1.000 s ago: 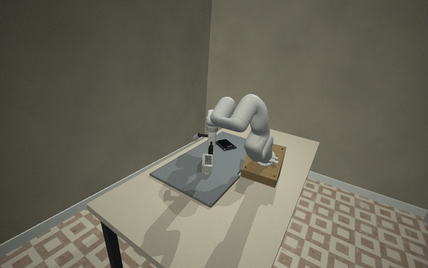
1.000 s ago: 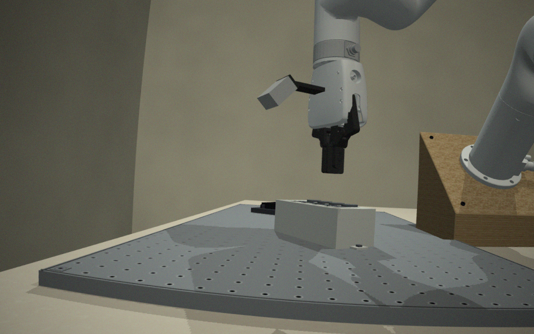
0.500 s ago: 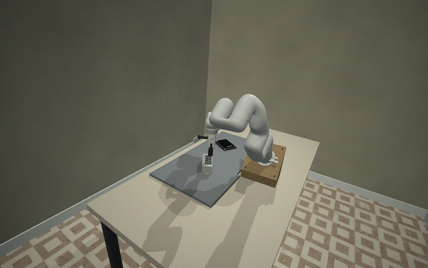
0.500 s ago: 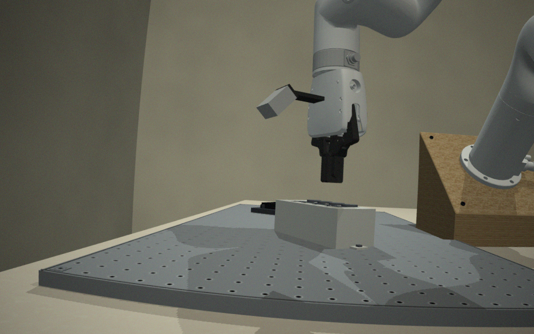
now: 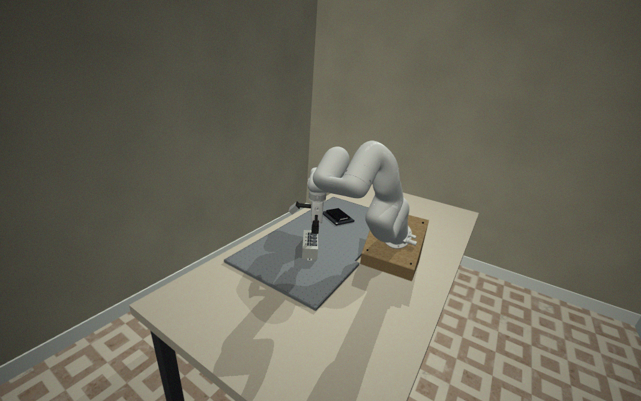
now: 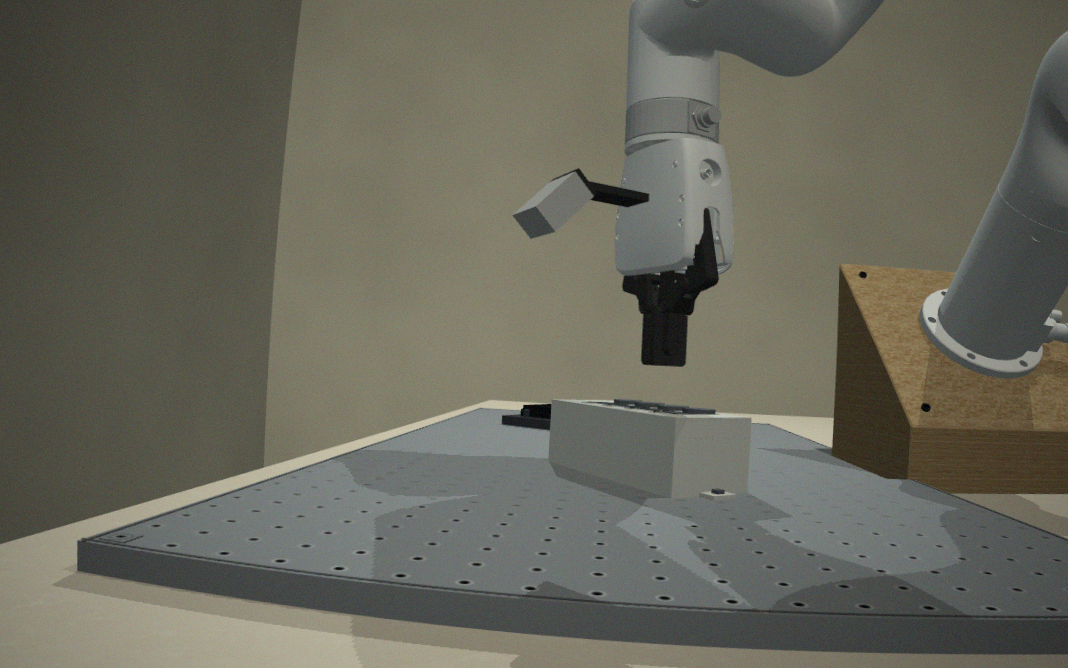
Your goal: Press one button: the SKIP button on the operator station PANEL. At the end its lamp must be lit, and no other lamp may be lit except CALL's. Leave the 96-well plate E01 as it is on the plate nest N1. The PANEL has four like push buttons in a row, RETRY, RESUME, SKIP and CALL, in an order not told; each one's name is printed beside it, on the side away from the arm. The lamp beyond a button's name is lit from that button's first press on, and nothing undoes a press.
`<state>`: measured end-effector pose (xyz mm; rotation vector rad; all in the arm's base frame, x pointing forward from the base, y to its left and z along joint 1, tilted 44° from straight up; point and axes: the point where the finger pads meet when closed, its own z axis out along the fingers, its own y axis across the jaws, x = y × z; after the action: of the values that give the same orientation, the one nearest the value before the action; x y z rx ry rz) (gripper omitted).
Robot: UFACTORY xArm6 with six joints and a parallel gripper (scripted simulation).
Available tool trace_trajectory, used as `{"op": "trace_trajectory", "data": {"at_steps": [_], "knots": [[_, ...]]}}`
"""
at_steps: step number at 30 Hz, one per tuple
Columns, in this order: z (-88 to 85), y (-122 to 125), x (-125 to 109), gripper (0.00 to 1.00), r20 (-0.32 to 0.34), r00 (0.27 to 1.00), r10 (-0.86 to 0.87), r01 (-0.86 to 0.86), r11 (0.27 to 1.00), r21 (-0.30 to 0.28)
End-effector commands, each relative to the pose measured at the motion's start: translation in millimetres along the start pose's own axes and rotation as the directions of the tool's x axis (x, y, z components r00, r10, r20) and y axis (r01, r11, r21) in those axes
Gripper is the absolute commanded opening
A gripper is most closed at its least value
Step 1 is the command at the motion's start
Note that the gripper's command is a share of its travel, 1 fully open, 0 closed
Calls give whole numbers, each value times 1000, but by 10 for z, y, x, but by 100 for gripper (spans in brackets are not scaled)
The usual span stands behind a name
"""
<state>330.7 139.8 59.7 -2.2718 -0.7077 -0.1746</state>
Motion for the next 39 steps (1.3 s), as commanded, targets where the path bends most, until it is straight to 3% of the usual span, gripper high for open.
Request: {"op": "trace_trajectory", "data": {"at_steps": [1, 32, 39], "knots": [[-8, 5, 9, 0, -2, 1000, -1, 1, 1000, -2], [-8, 5, 9, 0, -2, 1000, -1, 1, 1000, -2], [-145, -203, -5, 0, -2, 1000, -1, 1, 1000, -2]]}}
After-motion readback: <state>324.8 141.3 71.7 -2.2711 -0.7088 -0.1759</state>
